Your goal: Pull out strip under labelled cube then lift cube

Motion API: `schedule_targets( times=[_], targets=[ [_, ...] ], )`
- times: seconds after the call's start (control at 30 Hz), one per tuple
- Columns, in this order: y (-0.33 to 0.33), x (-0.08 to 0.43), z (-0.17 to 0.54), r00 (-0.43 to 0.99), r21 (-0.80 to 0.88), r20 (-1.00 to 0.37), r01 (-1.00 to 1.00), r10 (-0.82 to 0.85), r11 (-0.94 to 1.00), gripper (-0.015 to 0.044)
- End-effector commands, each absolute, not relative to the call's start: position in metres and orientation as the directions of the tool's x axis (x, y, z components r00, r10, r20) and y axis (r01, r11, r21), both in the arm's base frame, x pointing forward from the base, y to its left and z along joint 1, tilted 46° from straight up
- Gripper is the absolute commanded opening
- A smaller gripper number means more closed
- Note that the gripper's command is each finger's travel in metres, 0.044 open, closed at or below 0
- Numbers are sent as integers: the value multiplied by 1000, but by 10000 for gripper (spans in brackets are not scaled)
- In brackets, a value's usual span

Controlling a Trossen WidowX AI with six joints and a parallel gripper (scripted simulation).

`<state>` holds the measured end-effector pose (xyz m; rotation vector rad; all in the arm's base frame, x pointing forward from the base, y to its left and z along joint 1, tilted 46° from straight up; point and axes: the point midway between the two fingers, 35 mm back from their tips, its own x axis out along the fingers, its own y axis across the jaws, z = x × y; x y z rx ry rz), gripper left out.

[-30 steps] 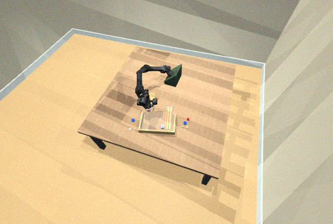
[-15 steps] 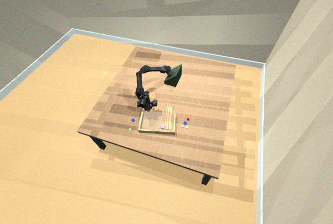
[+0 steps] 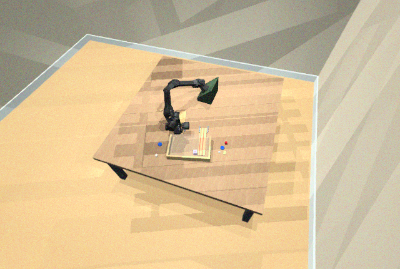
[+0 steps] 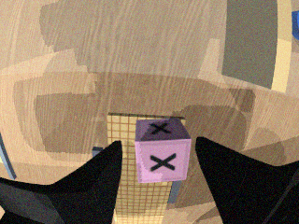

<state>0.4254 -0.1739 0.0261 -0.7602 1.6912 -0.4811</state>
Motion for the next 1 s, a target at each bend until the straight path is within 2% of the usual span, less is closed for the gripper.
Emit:
schedule_targets(
  times=[0.0, 0.07, 0.2, 0.43, 0.57, 0.97],
  targets=[
    [-178, 424, 22, -128, -671, -695, -240, -708, 702, 250],
    [-178, 424, 22, -128, -671, -695, -240, -708, 702, 250],
    [-177, 424, 24, -129, -670, -697, -232, -705, 705, 145],
    [-177, 424, 24, -129, -670, -697, -232, -705, 705, 98],
    [-175, 423, 24, -129, -670, -697, -233, -705, 705, 0],
    [-140, 388, 39, -130, -668, -698, -239, -705, 705, 0]
  ],
)
